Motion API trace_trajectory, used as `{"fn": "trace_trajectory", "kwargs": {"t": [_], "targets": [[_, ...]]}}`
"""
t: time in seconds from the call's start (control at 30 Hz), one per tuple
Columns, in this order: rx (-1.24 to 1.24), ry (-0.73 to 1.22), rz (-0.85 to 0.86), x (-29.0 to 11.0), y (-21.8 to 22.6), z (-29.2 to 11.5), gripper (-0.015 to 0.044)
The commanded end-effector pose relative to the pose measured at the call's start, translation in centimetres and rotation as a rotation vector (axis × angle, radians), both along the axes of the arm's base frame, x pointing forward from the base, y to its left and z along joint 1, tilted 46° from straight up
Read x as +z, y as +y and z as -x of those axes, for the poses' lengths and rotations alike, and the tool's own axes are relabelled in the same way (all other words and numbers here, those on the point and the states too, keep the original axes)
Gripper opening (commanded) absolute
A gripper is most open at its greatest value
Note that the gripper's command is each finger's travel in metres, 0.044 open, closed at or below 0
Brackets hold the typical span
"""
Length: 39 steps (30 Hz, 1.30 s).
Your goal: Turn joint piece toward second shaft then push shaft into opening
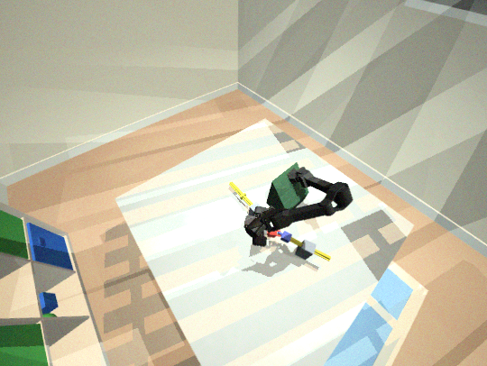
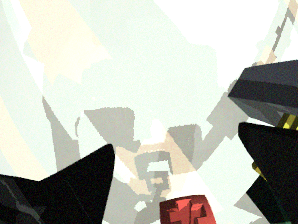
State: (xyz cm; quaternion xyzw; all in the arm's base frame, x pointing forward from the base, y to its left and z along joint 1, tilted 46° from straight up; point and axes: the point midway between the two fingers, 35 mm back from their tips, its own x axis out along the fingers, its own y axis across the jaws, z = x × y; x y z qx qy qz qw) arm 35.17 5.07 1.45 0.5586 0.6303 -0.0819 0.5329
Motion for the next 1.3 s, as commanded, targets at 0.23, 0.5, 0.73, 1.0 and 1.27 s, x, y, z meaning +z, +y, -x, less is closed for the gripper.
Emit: {"fn": "trace_trajectory", "kwargs": {"t": [0.23, 0.5, 0.73, 1.0, 1.27], "targets": [[-0.001, -0.004, 0.003, 2.3, 2.6, 2.4, 0.044], [-0.001, -0.004, 0.0, 3.3, 3.9, 3.9, 0.044], [-0.001, -0.003, 0.001, 2.5, 4.5, 3.7, 0.044], [0.0, -0.003, 0.0, 1.6, 5.3, 3.4, 0.044], [-0.001, -0.003, 0.0, 1.1, 5.8, 3.3, 0.0387]]}}
